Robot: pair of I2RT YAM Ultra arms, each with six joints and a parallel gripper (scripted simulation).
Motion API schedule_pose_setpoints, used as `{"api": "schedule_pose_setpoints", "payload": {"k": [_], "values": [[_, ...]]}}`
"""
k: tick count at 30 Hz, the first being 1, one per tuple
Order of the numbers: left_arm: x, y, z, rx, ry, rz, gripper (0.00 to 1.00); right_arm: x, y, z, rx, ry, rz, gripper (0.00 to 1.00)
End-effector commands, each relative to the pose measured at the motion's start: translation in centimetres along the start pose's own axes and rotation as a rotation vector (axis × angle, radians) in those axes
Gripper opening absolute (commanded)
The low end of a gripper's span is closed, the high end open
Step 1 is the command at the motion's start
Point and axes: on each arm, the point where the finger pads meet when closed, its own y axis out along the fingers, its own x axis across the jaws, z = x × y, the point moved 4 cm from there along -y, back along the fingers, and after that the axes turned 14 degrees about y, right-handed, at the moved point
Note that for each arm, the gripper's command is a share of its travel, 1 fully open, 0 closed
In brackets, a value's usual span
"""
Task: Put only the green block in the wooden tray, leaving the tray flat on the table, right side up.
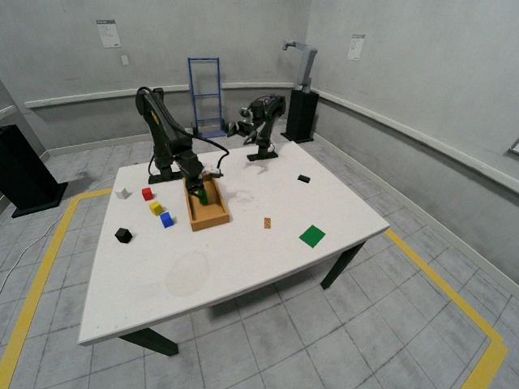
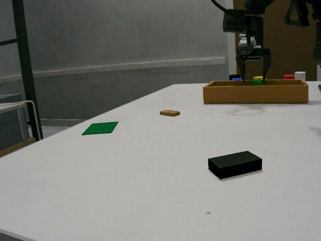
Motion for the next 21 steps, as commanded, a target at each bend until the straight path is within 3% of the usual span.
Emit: {"api": "schedule_pose_setpoints", "payload": {"k": [1,3,6,12,14,21], "values": [[-0.2,-0.5,-0.2,-0.011,0.005,0.003,1.0,-0.4,-4.2,-0.6,-0.04,-0.012,0.021,0.65],[-0.2,-0.5,-0.2,-0.011,0.005,0.003,1.0,-0.3,-5.8,-0.6,-0.04,-0.012,0.021,0.65],[-0.2,-0.5,-0.2,-0.011,0.005,0.003,1.0,-0.7,-5.6,-0.7,-0.052,0.048,0.049,0.99],[-0.2,-0.5,-0.2,-0.011,0.005,0.003,1.0,-0.4,-5.7,-0.6,-0.133,0.295,0.171,1.0],[-0.2,-0.5,-0.2,-0.011,0.005,0.003,1.0,-0.4,-5.7,-0.6,-0.133,0.295,0.171,1.0],[-0.2,-0.5,-0.2,-0.011,0.005,0.003,1.0,1.8,-6.2,0.9,-0.247,0.626,0.325,1.0]]}}
